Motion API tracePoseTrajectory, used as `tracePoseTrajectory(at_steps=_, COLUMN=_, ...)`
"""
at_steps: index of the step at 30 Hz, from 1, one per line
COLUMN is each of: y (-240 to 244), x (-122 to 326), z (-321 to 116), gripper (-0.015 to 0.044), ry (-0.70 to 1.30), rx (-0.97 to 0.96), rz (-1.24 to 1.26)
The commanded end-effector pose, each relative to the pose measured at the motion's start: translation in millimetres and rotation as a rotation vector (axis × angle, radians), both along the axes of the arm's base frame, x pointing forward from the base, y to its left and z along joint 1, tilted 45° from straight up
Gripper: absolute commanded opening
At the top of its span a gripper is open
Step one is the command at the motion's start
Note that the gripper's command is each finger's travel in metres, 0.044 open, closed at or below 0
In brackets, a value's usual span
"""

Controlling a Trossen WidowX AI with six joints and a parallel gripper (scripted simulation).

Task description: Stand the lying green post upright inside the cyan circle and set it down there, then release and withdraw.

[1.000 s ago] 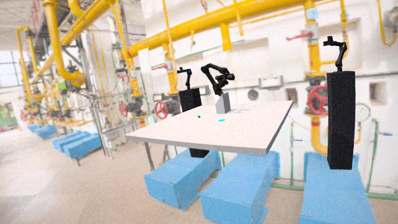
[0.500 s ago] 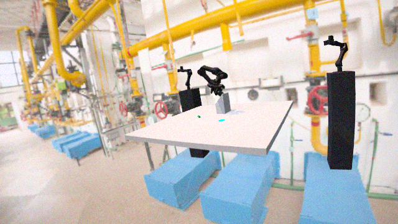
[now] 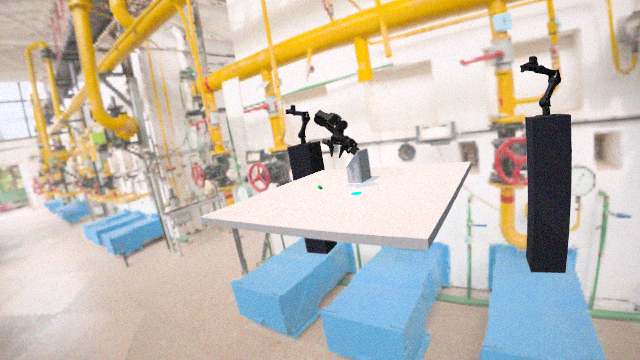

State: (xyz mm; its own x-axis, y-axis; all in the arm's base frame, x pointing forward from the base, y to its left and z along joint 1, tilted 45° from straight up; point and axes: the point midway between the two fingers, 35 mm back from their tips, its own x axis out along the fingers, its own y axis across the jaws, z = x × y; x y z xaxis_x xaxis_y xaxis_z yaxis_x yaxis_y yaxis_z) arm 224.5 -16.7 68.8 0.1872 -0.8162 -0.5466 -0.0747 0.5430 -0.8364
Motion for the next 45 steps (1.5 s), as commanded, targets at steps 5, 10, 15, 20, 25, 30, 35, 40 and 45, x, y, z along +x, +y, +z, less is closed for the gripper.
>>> tracePoseTrajectory(at_steps=5, y=-33.3, x=8.4, z=11.5, gripper=0.0233, ry=0.186, rx=0.041, rz=0.013)
tracePoseTrajectory(at_steps=10, y=-57.8, x=9.4, z=19.9, gripper=0.0233, ry=0.300, rx=0.067, rz=0.034)
tracePoseTrajectory(at_steps=15, y=-83.4, x=7.6, z=29.5, gripper=0.0233, ry=0.404, rx=0.095, rz=0.065)
tracePoseTrajectory(at_steps=20, y=-109.7, x=2.7, z=40.2, gripper=0.0233, ry=0.499, rx=0.121, rz=0.104)
tracePoseTrajectory(at_steps=25, y=-136.1, x=-5.8, z=52.2, gripper=0.0233, ry=0.589, rx=0.141, rz=0.148)
tracePoseTrajectory(at_steps=30, y=-158.7, x=-16.1, z=63.6, gripper=0.0233, ry=0.663, rx=0.154, rz=0.190)
tracePoseTrajectory(at_steps=35, y=-166.1, x=-15.1, z=56.8, gripper=0.0233, ry=0.665, rx=0.157, rz=0.191)
tracePoseTrajectory(at_steps=40, y=-218.1, x=-18.1, z=5.0, gripper=0.0233, ry=0.663, rx=0.161, rz=0.191)
tracePoseTrajectory(at_steps=45, y=-243.3, x=-28.8, z=-17.8, gripper=0.0233, ry=0.669, rx=0.148, rz=0.189)
